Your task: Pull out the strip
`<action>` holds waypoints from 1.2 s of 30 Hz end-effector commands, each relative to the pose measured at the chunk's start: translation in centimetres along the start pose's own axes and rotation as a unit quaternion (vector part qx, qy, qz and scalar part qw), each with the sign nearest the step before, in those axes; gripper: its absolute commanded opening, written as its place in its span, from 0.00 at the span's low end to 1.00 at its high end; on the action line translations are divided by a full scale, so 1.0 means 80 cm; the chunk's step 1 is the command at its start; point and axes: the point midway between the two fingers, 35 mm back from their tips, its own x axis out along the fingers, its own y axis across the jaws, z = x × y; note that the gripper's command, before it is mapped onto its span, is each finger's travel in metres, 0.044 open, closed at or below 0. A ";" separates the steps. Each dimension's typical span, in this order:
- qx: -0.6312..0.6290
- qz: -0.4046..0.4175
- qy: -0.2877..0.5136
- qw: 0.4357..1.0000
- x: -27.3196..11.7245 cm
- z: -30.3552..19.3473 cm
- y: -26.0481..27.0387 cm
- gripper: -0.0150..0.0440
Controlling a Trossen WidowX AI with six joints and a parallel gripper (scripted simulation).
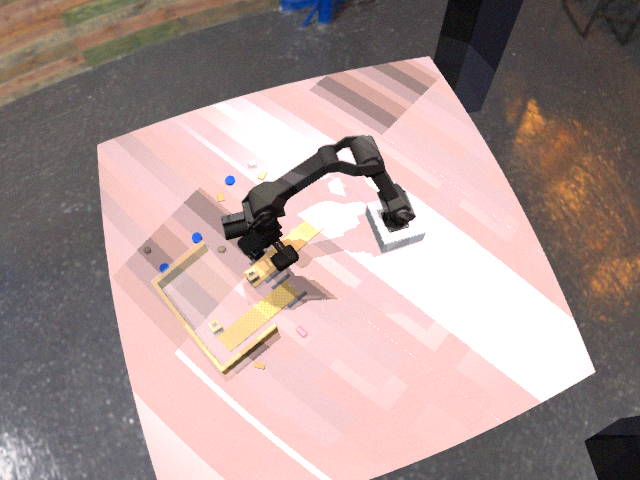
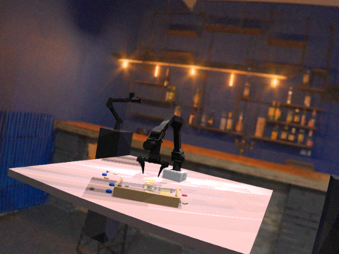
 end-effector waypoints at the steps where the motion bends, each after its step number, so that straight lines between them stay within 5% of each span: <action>1: 0.002 0.004 0.002 1.000 0.000 0.019 0.004 1.00; 21: 0.002 0.005 0.000 1.000 -0.003 0.098 0.021 1.00; 28: 0.002 0.005 0.000 1.000 0.008 0.099 0.021 0.69; 36: 0.002 0.004 0.000 1.000 0.024 0.100 0.020 0.68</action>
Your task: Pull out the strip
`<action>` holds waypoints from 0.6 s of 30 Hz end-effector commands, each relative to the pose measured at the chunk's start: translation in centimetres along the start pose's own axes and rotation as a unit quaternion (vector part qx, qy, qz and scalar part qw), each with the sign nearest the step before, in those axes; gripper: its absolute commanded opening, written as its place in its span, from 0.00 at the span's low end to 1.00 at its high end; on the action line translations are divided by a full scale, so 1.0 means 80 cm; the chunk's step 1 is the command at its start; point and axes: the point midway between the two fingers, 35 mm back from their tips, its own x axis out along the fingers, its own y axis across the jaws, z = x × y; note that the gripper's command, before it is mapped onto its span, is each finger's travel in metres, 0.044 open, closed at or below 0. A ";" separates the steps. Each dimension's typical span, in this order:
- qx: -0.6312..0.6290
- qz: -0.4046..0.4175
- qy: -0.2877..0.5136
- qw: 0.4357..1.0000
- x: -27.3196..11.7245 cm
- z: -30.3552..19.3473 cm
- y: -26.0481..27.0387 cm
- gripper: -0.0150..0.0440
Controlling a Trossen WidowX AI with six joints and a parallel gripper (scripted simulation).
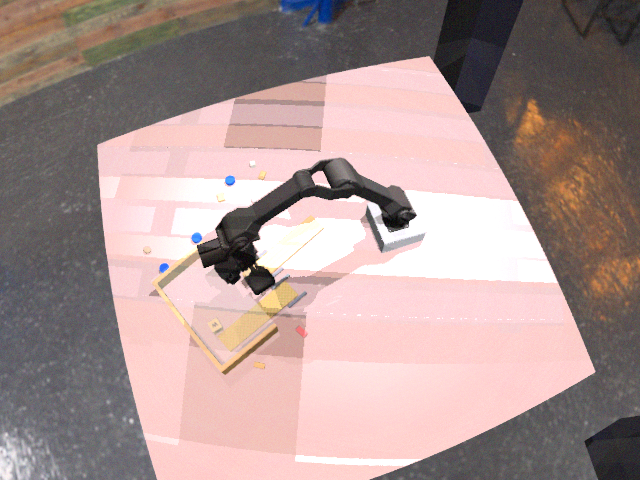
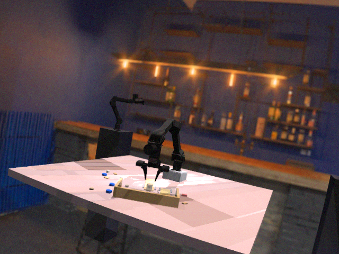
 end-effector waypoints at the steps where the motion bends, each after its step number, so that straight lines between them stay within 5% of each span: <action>1: 0.002 0.004 0.006 1.000 0.015 -0.002 0.002 0.68; 18: 0.002 0.004 0.006 1.000 0.050 -0.003 0.002 0.68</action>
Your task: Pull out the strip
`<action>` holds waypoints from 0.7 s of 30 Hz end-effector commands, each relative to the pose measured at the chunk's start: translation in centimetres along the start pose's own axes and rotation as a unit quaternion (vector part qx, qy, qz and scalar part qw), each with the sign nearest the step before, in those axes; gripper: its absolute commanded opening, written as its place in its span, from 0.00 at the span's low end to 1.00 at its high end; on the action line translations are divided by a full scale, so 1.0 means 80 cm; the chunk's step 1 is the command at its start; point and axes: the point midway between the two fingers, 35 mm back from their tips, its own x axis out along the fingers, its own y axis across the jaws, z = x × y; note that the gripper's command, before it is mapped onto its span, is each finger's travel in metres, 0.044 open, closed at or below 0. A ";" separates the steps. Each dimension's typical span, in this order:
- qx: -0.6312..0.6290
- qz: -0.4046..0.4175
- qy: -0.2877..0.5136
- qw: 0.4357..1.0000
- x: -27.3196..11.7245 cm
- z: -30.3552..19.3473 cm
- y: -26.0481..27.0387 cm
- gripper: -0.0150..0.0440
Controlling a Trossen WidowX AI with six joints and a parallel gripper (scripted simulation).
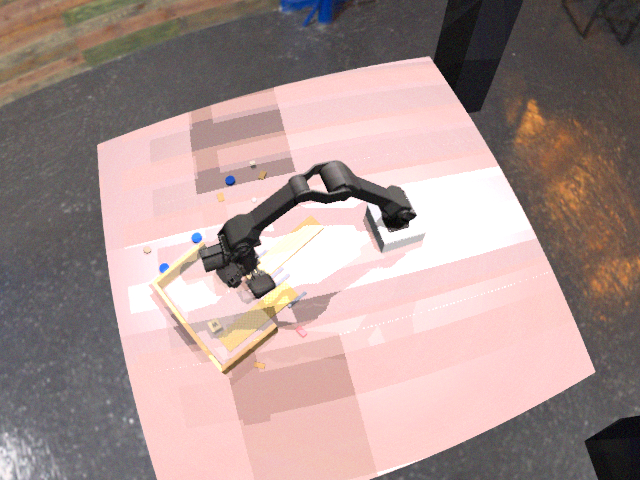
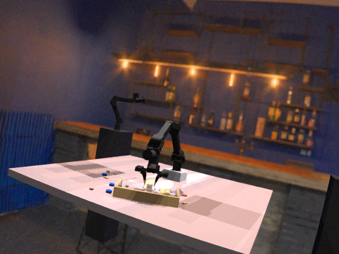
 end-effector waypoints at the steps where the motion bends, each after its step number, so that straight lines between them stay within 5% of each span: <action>1: 0.002 0.004 0.006 1.000 0.015 -0.004 0.002 0.68; 13: 0.002 0.004 0.006 1.000 0.018 -0.004 0.002 0.68; 17: 0.000 0.001 0.005 1.000 0.015 -0.003 0.001 0.50; 21: 0.000 0.001 0.005 1.000 0.015 -0.003 0.001 0.45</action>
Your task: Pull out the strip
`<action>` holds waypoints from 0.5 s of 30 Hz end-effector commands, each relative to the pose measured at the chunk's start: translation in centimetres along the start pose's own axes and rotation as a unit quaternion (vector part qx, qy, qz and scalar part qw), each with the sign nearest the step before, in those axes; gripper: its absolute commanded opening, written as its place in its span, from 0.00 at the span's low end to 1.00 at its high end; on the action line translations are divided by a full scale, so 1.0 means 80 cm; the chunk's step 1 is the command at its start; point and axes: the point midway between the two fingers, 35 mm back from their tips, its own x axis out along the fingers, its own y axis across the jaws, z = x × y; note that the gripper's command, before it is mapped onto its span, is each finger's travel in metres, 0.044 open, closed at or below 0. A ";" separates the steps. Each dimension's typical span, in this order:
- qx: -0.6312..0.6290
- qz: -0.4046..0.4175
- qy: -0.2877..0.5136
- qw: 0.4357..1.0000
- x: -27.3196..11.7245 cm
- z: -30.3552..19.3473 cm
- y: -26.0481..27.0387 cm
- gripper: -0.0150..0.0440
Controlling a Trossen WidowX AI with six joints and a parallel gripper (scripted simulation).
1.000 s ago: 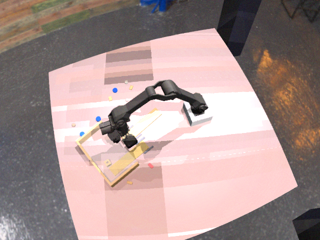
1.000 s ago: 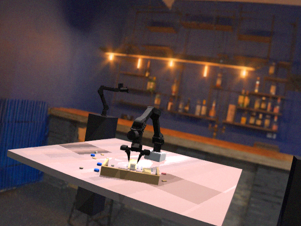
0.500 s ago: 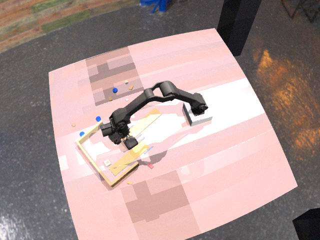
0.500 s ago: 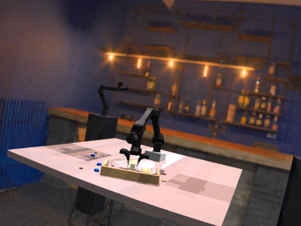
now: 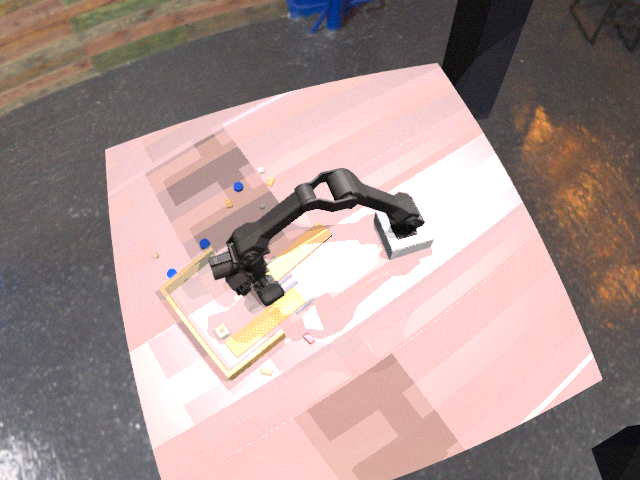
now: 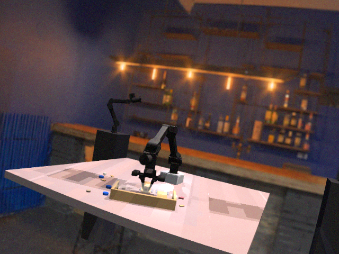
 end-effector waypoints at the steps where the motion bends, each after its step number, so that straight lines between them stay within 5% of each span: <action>1: 0.000 0.000 0.000 1.000 0.000 0.000 0.000 0.44; 7: 0.000 0.000 0.000 1.000 -0.003 -0.002 0.001 0.25; 15: 0.001 0.002 0.001 1.000 -0.031 -0.037 0.010 0.25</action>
